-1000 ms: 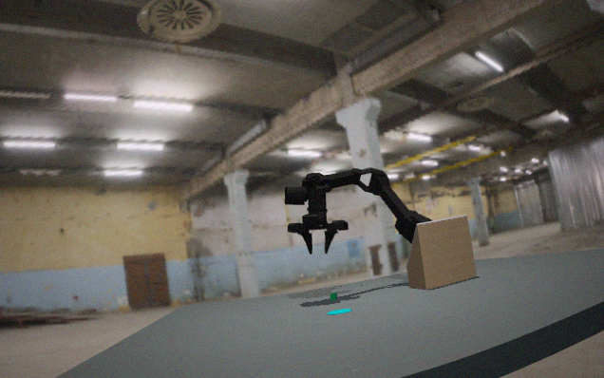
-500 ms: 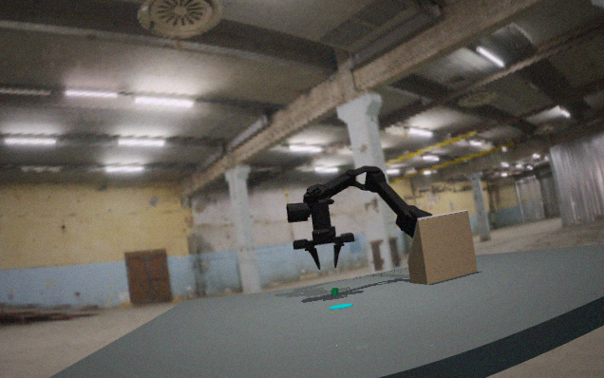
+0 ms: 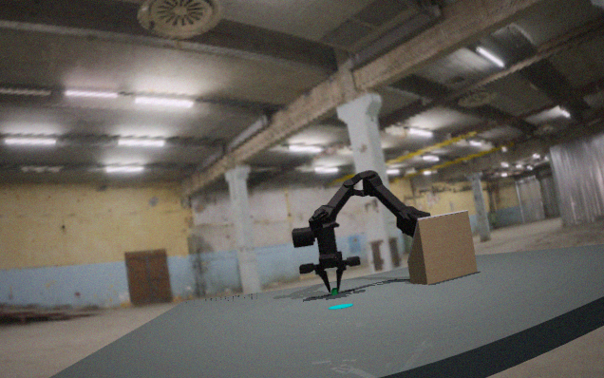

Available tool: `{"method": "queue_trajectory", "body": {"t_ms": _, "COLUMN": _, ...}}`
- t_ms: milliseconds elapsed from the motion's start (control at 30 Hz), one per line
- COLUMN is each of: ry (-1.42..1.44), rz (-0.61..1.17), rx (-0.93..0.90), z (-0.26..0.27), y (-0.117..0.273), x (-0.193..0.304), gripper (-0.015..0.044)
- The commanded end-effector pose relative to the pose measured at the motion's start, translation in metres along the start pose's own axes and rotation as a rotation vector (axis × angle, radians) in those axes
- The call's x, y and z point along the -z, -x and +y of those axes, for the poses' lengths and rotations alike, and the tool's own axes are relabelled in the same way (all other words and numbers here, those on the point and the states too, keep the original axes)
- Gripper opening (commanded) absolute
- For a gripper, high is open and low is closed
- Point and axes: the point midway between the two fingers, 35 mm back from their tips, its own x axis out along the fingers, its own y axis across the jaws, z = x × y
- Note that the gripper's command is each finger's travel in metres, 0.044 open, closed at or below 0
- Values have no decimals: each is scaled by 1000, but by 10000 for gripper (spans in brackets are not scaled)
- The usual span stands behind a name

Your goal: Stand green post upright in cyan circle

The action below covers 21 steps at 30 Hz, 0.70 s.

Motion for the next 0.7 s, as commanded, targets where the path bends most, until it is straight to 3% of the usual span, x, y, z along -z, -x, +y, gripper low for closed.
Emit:
{"method": "queue_trajectory", "body": {"t_ms": 0, "ry": 6, "rz": -1, "rx": 0, "z": 1, "y": -1, "x": 0, "gripper": 23}}
{"method": "queue_trajectory", "body": {"t_ms": 667, "ry": 5, "rz": -13, "rx": -3, "z": -5, "y": 45, "x": -5, "gripper": 23}}
